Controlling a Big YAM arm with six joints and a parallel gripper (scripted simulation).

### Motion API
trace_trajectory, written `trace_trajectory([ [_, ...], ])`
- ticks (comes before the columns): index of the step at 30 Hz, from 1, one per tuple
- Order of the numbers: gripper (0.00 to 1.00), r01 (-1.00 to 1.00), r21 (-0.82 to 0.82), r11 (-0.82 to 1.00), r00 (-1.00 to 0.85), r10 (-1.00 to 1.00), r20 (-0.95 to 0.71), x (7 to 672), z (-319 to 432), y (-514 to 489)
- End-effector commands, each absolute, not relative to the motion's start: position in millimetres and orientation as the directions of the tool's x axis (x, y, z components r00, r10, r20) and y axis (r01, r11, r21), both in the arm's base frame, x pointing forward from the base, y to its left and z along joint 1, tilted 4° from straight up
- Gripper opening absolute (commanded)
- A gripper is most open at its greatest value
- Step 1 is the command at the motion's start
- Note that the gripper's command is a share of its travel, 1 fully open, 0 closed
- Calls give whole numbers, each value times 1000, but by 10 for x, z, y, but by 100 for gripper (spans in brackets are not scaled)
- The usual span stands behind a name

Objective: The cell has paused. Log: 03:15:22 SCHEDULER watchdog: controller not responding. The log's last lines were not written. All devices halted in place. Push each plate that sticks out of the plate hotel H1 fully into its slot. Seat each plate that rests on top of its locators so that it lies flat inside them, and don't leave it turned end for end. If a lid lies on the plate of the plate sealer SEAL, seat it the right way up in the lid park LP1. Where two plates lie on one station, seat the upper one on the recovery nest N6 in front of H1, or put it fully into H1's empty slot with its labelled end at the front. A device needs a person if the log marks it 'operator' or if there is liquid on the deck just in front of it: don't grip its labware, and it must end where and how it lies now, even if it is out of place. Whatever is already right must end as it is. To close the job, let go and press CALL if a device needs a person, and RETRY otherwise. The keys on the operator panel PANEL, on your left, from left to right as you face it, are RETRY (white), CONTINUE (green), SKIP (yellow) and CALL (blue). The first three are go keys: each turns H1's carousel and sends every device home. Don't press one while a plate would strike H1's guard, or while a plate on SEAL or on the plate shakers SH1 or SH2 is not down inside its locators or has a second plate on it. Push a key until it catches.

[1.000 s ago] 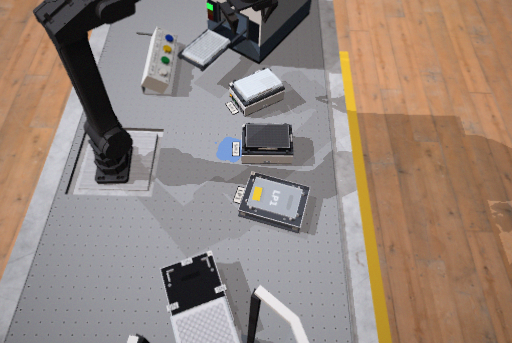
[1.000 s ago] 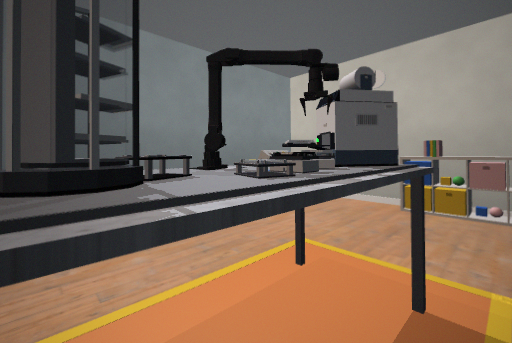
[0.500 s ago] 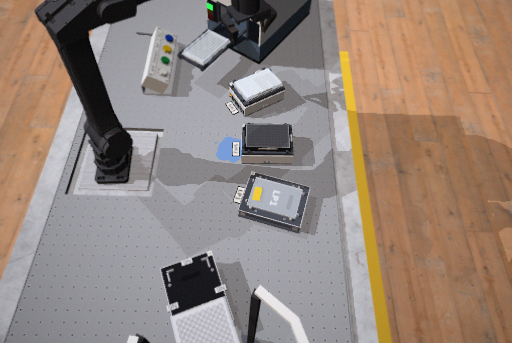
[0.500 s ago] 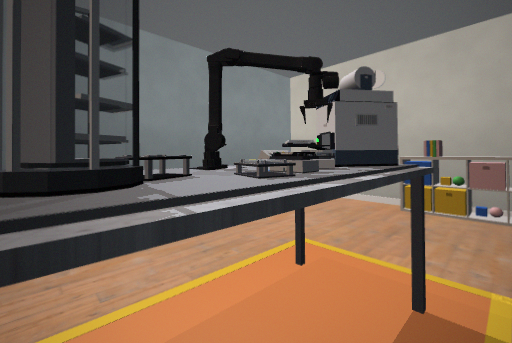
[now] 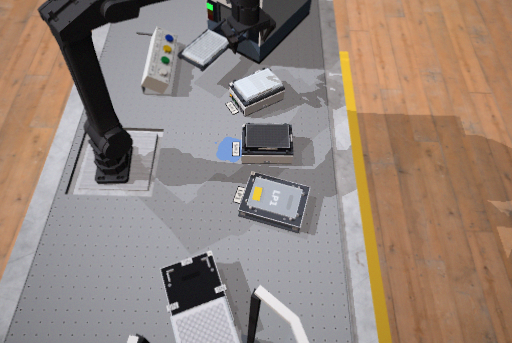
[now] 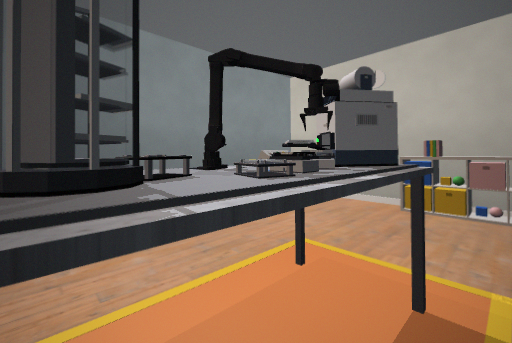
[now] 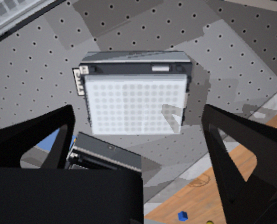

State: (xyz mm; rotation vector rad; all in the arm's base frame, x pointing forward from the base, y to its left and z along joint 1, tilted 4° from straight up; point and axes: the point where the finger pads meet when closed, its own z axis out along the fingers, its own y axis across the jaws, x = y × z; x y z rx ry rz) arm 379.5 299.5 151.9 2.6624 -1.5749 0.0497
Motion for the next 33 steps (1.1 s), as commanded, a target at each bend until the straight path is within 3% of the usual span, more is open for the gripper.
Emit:
trace_trajectory([
  [1, 100, -877, 45, -478, 480, -875, 55, 3852, 1298, 2950],
  [33, 100, -877, 8, -481, 481, -876, 49, 3875, 1479, 3042],
])
